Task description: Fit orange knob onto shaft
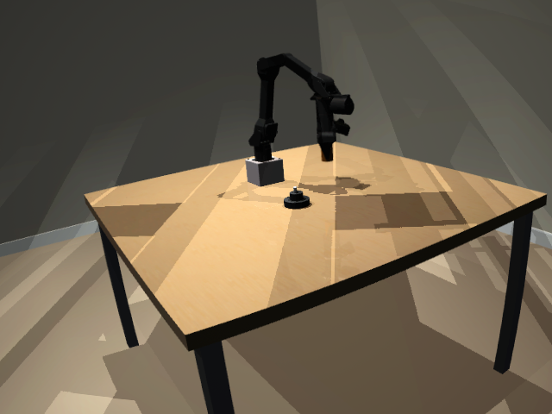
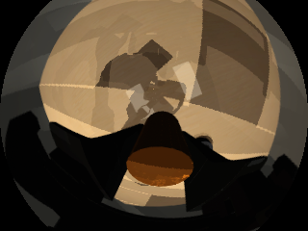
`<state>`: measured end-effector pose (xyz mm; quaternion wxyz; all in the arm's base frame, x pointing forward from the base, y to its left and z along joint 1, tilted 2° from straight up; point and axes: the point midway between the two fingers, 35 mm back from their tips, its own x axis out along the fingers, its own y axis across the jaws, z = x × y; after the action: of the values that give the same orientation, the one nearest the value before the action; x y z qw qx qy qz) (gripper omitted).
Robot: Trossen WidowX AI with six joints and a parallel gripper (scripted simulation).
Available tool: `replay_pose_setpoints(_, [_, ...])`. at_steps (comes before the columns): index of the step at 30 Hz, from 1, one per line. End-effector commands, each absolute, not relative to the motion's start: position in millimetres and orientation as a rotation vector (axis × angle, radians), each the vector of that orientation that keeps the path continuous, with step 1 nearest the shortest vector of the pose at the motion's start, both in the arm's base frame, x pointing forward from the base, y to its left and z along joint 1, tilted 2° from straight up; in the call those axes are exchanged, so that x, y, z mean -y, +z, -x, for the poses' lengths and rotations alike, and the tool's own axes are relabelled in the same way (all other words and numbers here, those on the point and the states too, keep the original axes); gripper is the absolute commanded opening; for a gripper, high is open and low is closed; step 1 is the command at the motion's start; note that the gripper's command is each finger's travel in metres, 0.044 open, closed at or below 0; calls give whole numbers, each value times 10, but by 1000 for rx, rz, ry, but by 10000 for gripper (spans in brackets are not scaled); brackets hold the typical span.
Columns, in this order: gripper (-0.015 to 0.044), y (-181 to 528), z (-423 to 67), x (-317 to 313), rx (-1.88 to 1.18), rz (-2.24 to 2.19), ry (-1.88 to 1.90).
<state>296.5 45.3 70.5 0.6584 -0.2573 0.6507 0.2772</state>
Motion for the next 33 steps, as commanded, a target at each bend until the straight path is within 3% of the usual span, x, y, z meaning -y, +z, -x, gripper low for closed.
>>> replay_pose_setpoints(1, [0, 972, -2933, -433, -1463, 589, 624])
replay_pose_setpoints(33, [0, 1494, -2777, -559, -1214, 952, 173])
